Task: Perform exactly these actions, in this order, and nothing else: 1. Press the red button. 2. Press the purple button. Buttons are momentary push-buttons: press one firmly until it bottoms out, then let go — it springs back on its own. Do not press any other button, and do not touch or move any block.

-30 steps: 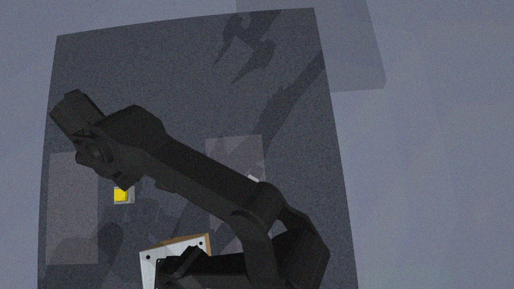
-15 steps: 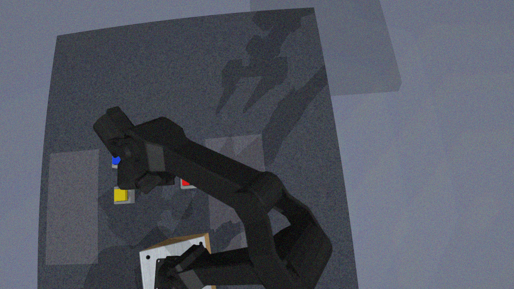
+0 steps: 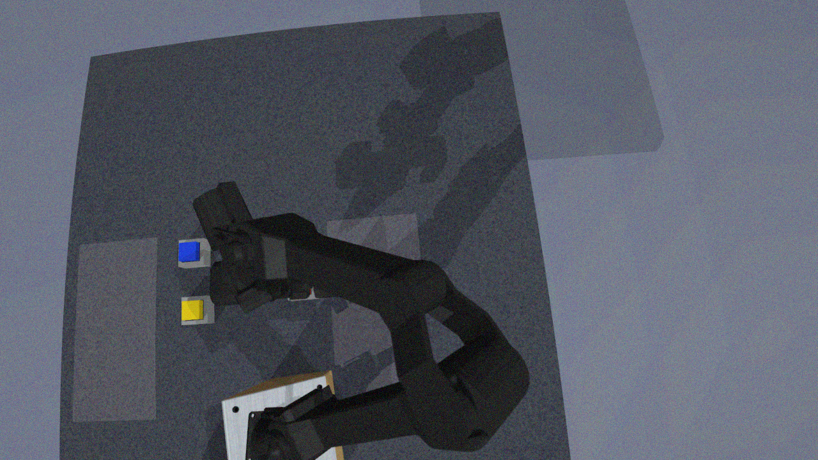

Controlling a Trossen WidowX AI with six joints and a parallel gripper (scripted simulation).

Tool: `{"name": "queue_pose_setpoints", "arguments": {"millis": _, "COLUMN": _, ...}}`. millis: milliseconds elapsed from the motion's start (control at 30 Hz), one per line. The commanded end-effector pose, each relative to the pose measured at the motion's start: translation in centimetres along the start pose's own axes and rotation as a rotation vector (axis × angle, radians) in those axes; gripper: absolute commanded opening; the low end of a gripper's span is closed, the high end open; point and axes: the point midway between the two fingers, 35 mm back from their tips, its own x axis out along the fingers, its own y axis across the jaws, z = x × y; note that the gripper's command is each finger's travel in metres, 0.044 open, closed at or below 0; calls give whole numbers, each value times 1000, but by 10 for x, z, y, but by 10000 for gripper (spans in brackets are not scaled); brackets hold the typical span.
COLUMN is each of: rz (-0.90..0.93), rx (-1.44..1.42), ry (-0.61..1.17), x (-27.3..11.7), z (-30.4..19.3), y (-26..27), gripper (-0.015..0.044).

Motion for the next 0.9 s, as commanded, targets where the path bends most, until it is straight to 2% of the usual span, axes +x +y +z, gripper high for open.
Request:
{"name": "queue_pose_setpoints", "arguments": {"millis": 0, "rz": -5, "rx": -4, "ry": -3, "x": 1, "z": 0, "y": -1, "gripper": 20}}
{"name": "queue_pose_setpoints", "arguments": {"millis": 867, "rz": -6, "rx": -4, "ry": -3, "x": 34, "z": 0, "y": -1, "gripper": 20}}
